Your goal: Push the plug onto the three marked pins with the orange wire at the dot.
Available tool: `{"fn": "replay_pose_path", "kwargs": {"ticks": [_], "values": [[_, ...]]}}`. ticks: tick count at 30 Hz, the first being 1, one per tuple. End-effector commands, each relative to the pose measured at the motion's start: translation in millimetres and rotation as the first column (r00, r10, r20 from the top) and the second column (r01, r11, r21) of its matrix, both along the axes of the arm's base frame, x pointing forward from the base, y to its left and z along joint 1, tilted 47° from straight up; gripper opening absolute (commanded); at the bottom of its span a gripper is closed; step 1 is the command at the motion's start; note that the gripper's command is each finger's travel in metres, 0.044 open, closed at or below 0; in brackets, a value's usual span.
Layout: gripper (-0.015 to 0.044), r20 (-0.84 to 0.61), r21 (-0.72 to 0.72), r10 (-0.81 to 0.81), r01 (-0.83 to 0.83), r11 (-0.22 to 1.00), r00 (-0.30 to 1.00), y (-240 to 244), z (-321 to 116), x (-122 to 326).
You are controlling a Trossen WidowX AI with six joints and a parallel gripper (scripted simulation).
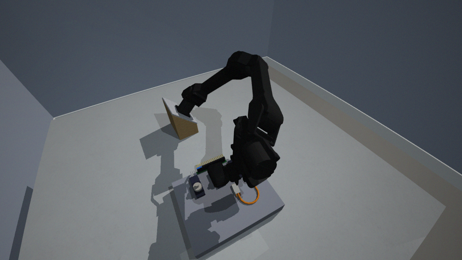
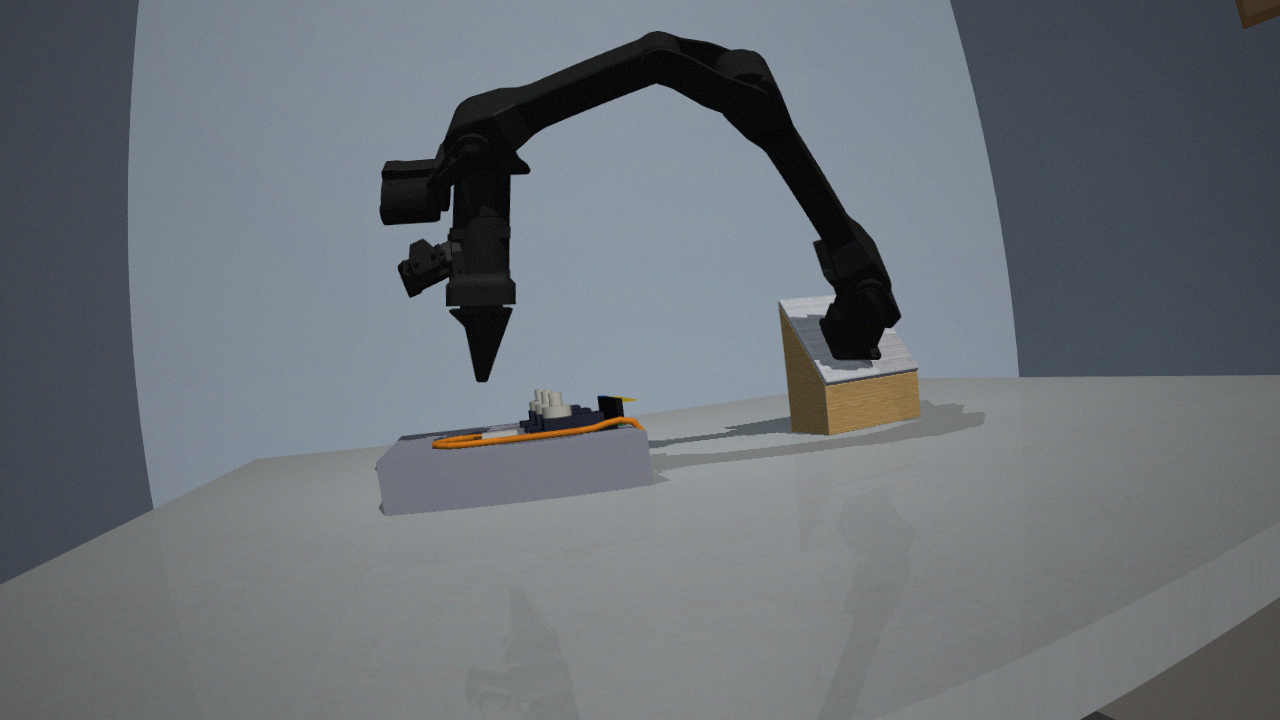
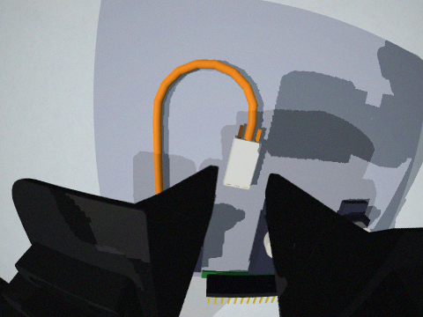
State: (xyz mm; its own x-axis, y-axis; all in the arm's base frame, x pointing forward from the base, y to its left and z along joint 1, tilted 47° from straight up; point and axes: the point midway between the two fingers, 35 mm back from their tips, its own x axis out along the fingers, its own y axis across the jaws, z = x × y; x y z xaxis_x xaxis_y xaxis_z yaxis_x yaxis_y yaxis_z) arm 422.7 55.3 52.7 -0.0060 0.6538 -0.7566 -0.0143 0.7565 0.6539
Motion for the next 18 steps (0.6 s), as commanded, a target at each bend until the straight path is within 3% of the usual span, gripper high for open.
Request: {"fn": "replay_pose_path", "kwargs": {"ticks": [1, 18], "values": [[0.0115, -0.094, 0.058, -0.004, 0.010, 0.998, 0.996, 1.4, -13.9, -1.2], [0.0115, -0.136, 0.083, -0.005, 0.017, 0.996, 0.991, 22.3, -38.8, -4.7]]}}
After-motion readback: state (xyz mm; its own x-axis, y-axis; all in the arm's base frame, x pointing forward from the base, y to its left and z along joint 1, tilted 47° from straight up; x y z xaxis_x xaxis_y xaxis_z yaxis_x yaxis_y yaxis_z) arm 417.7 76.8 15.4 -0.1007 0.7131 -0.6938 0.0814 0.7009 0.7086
